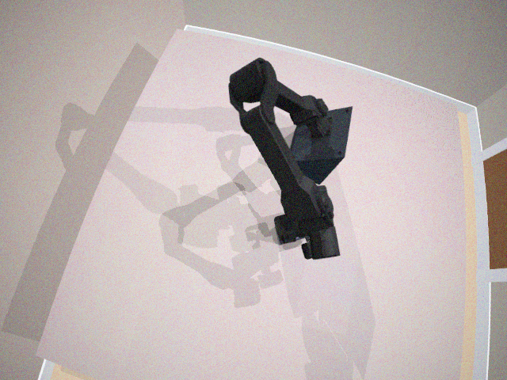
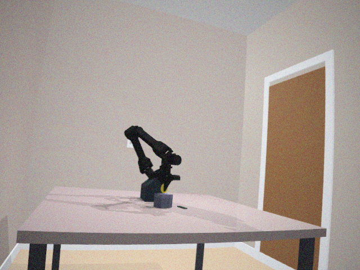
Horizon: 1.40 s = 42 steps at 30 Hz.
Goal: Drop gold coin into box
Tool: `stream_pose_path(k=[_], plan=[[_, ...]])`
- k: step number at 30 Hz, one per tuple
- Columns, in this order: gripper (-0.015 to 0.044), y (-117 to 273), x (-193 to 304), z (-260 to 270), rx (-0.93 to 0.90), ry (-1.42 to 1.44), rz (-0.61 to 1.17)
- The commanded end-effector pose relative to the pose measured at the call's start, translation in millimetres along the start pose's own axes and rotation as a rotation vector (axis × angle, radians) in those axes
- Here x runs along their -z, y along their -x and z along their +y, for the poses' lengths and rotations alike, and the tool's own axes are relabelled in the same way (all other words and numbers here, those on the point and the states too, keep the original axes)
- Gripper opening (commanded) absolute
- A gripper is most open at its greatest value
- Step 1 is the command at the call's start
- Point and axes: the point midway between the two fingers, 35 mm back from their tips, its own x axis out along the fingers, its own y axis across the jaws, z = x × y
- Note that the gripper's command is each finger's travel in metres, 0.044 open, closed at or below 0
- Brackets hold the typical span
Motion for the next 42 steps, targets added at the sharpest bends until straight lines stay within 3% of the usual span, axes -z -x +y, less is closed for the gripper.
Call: stream_pose_path(k=[1, 5, 11, 20, 27, 31, 42], plan=[[0.0000, -2.5, -0.6, -0.3, 0.001, 0.004, -0.005], [0.0000, -4.6, -0.5, -0.5, 0.002, 0.005, -0.005], [0.0157, -2.8, -0.1, 0.1, 0.000, 0.000, 0.000], [0.0161, -2.8, -0.1, 0.1, 0.000, 0.000, 0.000], [0.0344, 17.4, 0.3, 0.3, -0.001, 0.001, 0.000], [0.0440, 53.7, 0.9, -3.3, 0.006, 0.007, -0.005], [0.0440, 56.0, 0.9, -3.7, 0.006, 0.007, -0.005]])
